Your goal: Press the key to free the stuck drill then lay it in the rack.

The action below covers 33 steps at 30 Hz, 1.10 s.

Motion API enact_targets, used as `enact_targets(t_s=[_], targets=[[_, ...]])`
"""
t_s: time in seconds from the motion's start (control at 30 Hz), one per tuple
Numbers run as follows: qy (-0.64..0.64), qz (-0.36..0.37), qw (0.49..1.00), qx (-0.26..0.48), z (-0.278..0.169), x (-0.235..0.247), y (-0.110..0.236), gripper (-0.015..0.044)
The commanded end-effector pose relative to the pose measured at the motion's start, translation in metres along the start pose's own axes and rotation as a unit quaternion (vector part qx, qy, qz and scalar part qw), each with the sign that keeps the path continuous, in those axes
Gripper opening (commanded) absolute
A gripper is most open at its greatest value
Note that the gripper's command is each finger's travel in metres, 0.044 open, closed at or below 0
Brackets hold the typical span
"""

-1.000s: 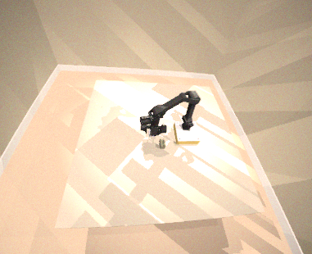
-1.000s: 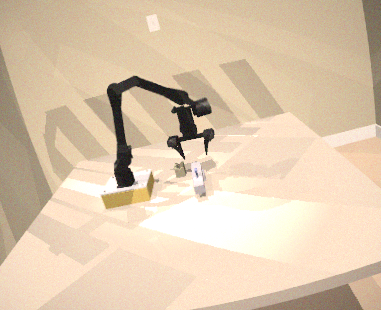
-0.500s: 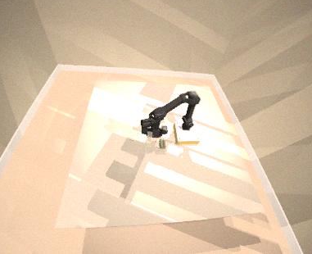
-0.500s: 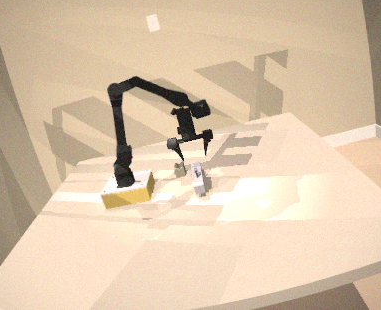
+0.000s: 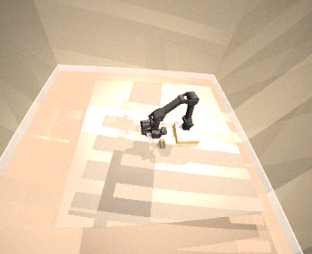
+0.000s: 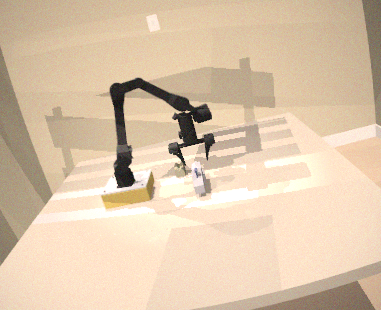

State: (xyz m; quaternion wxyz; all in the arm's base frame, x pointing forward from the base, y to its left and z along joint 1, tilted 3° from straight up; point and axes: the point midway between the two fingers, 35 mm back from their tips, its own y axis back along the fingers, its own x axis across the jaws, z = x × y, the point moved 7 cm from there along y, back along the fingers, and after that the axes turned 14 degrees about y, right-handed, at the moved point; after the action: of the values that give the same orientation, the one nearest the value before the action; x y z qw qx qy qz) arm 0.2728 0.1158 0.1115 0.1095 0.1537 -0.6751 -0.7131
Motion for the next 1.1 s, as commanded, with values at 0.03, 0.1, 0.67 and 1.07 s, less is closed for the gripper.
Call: enact_targets(t_s=[0.03, 0.1, 0.67, 1.07], targets=[[0.002, 0.003, 1.0, 0.001, -0.003, 0.001, -0.01, 0.044], [0.002, 0.003, 1.0, 0.001, -0.004, 0.001, -0.013, 0.044], [0.0, 0.001, 1.0, 0.001, -0.008, 0.003, -0.03, 0.0414], [0.0, 0.001, 1.0, 0.001, -0.008, 0.003, -0.03, 0.0099]])
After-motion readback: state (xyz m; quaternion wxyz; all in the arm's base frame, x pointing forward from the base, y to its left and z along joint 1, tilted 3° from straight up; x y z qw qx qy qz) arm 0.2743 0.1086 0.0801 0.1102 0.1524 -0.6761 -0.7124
